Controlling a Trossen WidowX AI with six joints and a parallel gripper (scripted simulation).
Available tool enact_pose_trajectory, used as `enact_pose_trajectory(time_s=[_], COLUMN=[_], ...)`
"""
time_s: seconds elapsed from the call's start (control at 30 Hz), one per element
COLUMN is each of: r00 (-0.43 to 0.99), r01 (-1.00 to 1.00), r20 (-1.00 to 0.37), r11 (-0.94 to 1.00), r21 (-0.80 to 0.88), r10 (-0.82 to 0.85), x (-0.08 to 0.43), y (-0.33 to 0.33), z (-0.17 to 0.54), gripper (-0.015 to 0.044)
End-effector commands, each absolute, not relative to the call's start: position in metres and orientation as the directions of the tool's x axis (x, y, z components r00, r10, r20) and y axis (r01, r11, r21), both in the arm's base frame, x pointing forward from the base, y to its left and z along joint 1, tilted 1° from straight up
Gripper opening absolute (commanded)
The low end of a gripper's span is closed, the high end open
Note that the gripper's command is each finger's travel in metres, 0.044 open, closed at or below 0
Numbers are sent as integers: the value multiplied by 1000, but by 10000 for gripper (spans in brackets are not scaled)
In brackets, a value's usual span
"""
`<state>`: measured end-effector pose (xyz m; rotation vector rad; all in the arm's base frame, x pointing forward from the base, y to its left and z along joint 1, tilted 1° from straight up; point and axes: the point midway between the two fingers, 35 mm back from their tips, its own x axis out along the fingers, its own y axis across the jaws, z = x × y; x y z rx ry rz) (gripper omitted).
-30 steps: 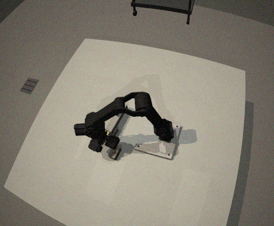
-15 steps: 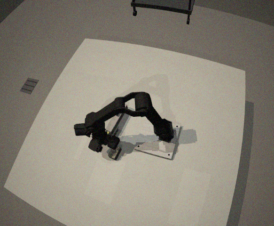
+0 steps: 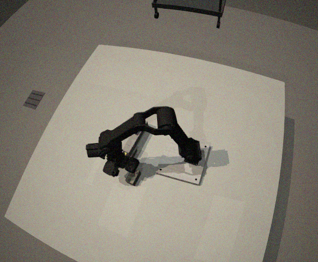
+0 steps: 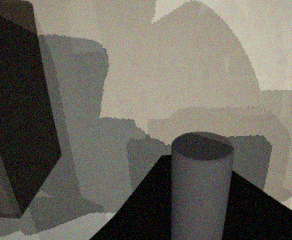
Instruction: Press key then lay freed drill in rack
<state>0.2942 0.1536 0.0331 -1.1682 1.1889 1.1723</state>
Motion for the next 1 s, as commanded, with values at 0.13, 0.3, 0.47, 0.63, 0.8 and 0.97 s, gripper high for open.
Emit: enact_pose_trajectory(time_s=[0.13, 0.3, 0.47, 0.63, 0.8, 0.97], r00=[24, 24, 24, 24, 24, 24], r01=[-999, -999, -999, -999, -999, -999], r20=[-999, -999, -999, -999, -999, -999], r11=[41, 41, 41, 41, 41, 41], r21=[-23, -23, -23, -23, -23, -23], r10=[29, 29, 29, 30, 31, 31], x=[294, 295, 295, 296, 296, 296], y=[158, 161, 166, 172, 179, 188], z=[34, 34, 35, 36, 37, 38], gripper=[0, 0, 0, 0, 0, 0])
